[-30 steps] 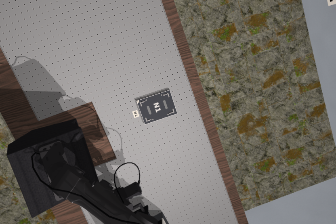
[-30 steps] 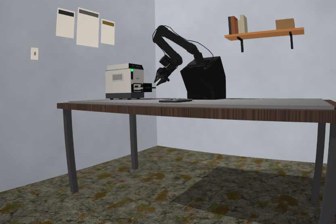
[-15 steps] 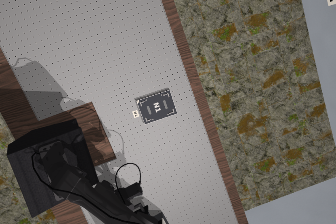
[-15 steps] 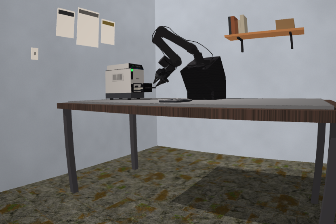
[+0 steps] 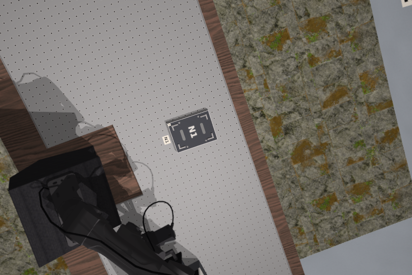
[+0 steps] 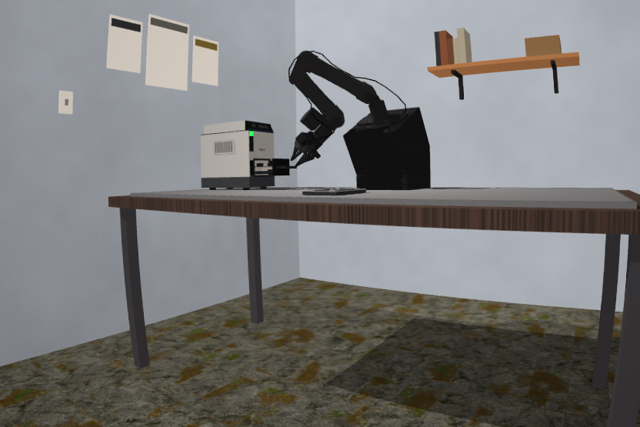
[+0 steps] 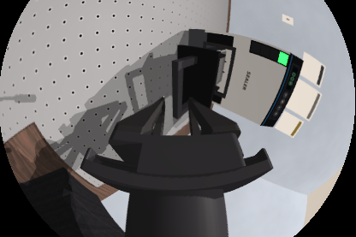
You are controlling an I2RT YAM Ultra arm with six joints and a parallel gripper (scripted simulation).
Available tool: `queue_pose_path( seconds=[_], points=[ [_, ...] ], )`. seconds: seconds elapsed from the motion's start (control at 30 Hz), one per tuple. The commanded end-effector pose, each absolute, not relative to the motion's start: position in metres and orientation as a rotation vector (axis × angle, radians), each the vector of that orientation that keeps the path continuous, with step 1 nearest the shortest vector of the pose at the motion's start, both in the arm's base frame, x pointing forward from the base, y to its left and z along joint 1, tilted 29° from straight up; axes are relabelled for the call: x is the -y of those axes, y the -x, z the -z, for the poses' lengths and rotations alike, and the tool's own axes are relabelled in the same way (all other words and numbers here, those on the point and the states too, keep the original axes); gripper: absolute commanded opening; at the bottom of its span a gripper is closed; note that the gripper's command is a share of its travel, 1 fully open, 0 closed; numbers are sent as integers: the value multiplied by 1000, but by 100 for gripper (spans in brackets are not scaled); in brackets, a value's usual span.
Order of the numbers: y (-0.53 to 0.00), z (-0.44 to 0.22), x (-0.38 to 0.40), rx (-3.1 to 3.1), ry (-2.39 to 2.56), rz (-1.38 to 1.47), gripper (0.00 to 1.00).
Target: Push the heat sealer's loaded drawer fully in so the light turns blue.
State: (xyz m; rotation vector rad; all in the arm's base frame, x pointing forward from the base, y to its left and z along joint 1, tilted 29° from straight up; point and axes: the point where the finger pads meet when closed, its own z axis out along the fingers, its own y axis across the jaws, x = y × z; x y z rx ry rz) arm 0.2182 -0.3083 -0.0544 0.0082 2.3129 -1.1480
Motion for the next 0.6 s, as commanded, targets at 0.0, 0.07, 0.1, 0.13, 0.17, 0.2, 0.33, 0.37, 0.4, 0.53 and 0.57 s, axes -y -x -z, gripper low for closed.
queue_pose_path(
  seconds=[0.0,0.07,0.1,0.13,0.17,0.2,0.33,0.37,0.4,0.53,0.57],
  points=[
    [-217,56,317,-2310,-21,1159,30],
    [-217,56,317,-2310,-21,1159,30],
    [-212,58,311,-2328,-23,1147,30],
    [-215,58,315,-2321,-23,1151,30],
    [-217,59,318,-2316,-21,1154,30],
    [-218,58,319,-2312,-21,1158,30],
    [-219,61,320,-2317,-21,1154,30],
    [-219,61,320,-2318,-21,1153,30],
    [-219,61,320,-2318,-21,1153,30],
    [-222,60,324,-2306,-22,1162,30],
    [-222,61,324,-2310,-22,1159,30]
  ],
)
